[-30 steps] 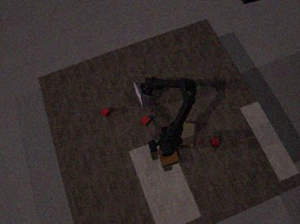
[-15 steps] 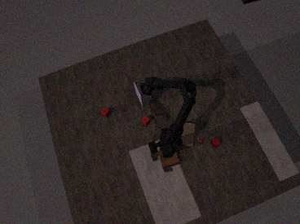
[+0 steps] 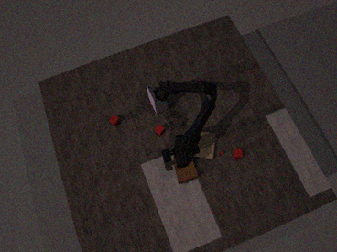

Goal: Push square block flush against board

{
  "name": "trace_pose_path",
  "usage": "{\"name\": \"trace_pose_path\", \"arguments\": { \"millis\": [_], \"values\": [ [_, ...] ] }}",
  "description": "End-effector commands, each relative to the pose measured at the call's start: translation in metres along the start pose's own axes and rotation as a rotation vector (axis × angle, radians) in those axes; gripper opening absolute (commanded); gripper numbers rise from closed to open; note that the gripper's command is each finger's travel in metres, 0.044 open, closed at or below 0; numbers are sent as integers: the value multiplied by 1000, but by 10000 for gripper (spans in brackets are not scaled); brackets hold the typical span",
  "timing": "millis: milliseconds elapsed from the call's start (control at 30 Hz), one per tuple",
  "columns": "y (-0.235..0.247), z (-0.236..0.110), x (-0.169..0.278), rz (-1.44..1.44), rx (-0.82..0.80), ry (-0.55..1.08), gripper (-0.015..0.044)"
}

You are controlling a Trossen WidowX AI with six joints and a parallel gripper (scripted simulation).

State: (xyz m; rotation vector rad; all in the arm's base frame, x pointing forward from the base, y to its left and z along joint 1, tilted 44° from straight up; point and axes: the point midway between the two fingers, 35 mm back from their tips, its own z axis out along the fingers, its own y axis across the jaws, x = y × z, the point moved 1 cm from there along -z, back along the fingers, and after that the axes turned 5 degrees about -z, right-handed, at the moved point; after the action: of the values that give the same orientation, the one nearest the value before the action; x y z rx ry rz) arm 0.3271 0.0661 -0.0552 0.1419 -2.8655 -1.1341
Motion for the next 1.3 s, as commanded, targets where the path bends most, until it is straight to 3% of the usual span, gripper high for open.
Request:
{"name": "trace_pose_path", "arguments": {
  "millis": [0,333,467,667,1267],
  "values": [
    [2,-1,6,-8,-2,-5,0],
    [1,-3,16,1,-1,1,0],
    [1,-53,16,-7,1,-4,0],
    [2,-56,16,-13,1,-4,0],
    [110,-55,-6,-542,34,3,0]
  ]
}}
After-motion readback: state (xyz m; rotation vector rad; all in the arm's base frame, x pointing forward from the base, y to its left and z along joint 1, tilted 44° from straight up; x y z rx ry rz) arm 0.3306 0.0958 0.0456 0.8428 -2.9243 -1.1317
